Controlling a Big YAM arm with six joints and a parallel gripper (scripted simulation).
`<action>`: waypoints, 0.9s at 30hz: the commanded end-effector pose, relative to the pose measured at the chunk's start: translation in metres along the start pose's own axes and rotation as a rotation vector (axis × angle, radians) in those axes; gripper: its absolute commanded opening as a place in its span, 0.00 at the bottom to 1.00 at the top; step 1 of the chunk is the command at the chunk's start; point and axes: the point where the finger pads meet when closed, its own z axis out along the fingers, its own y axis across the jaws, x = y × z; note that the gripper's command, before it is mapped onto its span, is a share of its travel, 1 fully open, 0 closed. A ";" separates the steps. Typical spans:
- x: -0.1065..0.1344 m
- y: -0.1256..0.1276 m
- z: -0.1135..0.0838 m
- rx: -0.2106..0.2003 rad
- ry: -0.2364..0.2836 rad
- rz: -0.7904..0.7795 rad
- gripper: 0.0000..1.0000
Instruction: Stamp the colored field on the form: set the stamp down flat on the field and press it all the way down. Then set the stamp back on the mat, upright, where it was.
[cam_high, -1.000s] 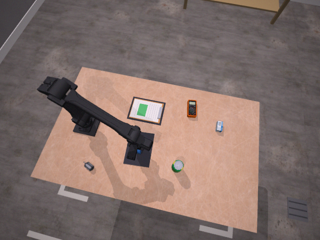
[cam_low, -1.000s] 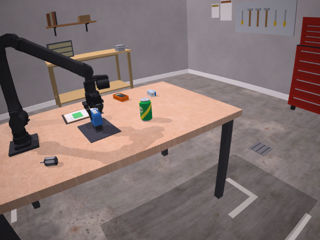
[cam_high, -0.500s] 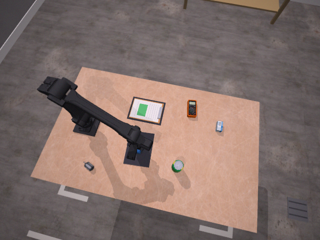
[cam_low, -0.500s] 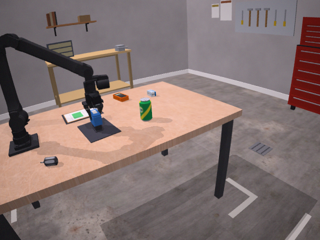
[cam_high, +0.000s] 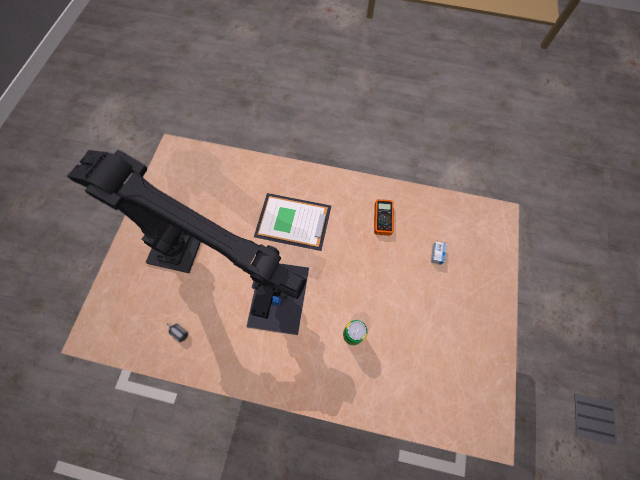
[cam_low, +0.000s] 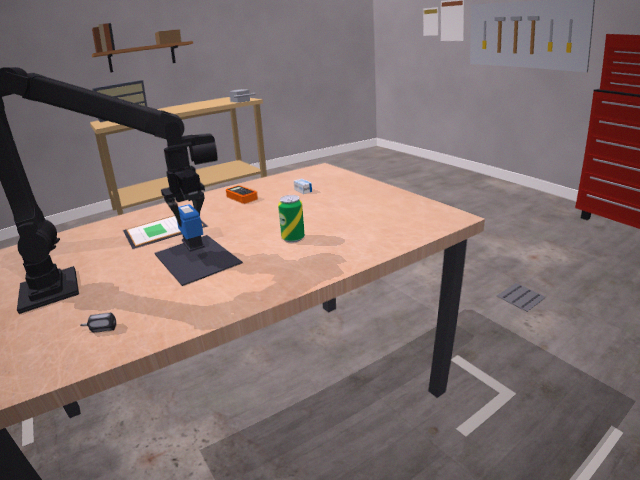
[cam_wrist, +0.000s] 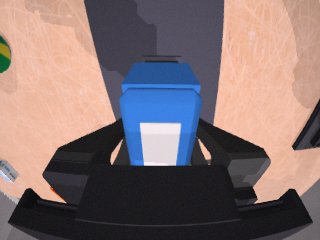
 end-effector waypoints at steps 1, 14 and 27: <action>-0.003 0.008 -0.006 -0.015 -0.002 -0.001 0.28; 0.092 0.004 -0.009 -0.021 0.001 -0.010 0.28; 0.280 -0.058 -0.013 -0.019 0.009 -0.033 0.28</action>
